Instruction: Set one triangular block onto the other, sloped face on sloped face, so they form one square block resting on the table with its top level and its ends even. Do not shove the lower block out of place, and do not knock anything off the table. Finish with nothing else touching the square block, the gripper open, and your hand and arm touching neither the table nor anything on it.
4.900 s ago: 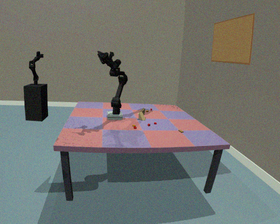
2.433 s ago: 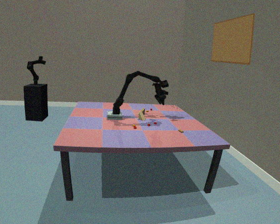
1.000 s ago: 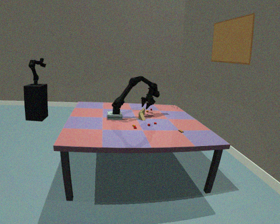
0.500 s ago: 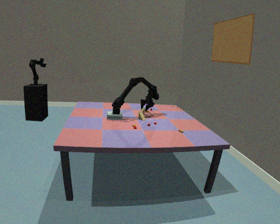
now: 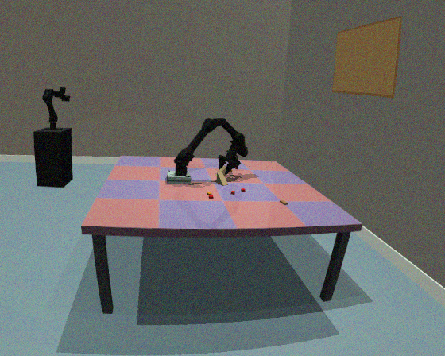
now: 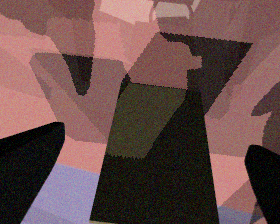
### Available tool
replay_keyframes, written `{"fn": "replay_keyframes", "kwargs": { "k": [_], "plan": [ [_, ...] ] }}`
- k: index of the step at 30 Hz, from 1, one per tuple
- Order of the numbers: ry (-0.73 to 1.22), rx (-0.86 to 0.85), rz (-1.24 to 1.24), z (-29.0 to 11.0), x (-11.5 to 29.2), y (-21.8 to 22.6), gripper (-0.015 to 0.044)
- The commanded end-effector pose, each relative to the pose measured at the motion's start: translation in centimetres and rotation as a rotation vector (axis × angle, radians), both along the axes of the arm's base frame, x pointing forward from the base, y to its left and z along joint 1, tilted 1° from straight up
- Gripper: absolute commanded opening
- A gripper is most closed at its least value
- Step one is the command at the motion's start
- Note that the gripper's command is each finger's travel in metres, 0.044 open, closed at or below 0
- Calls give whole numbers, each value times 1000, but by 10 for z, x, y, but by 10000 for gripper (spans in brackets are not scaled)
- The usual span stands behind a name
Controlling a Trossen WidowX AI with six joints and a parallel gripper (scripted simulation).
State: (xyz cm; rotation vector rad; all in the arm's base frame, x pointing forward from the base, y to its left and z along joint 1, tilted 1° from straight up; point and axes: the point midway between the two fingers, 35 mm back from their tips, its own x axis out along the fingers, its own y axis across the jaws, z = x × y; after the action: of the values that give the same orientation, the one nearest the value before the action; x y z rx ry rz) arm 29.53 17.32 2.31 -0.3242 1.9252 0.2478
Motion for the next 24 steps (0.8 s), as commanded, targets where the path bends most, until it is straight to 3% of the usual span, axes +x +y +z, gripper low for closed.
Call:
{"fn": "replay_keyframes", "kwargs": {
  "k": [1, 5, 16, 24],
  "plan": [
    [12, -6, -6, -8, -4, -1, 440],
    [16, -9, -6, -12, -6, -2, 440],
    [16, -9, -6, -12, -6, -2, 151],
    [16, -9, -6, -12, -6, -2, 78]
  ]
}}
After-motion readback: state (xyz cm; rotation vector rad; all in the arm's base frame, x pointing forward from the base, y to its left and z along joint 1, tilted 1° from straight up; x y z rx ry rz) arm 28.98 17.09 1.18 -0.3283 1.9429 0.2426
